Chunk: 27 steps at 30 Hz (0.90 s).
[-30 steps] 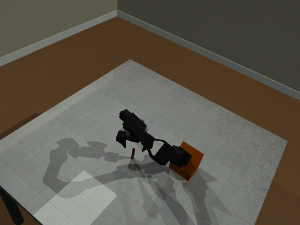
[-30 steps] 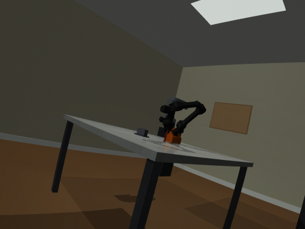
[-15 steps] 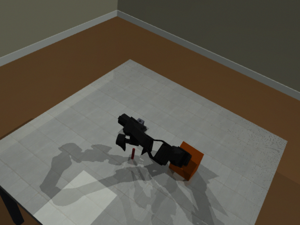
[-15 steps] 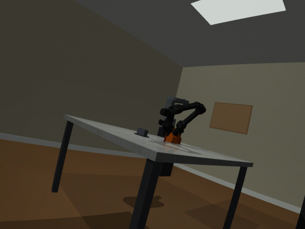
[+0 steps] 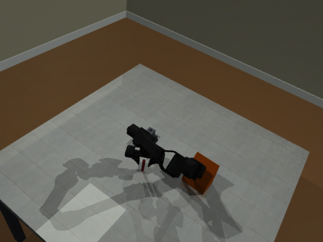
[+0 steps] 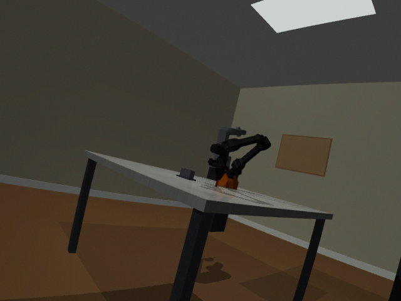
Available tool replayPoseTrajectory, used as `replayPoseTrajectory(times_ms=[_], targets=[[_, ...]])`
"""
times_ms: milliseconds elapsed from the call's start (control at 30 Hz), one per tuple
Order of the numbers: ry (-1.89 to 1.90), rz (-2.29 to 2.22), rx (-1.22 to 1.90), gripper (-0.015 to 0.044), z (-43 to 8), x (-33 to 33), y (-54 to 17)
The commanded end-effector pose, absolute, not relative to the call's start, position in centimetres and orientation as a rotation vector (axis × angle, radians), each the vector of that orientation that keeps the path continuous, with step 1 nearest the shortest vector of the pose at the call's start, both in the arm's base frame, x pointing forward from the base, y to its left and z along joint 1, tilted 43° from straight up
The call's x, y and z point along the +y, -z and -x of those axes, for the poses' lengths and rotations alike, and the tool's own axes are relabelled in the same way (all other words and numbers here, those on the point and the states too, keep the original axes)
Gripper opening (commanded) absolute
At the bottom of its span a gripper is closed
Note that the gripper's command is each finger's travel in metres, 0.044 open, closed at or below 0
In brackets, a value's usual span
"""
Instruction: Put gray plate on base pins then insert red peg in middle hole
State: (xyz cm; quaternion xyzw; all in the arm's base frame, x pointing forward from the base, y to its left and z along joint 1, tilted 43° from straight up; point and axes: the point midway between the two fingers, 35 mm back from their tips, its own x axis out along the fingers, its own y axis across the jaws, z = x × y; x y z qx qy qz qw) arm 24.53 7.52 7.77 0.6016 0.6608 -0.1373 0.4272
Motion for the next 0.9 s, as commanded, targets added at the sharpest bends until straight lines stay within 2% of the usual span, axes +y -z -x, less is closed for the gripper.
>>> replayPoseTrajectory(times_ms=[0,100,333,867], targets=[[0.343,-1.508,1.651,0.0125,-24.6,7.6,-7.8],[0.343,-1.508,1.651,0.0046,-24.6,7.6,-7.8],[0.343,-1.508,1.651,0.0000,-24.6,7.6,-7.8],[0.354,-1.501,1.646,0.0000,-24.8,5.0,-10.1]])
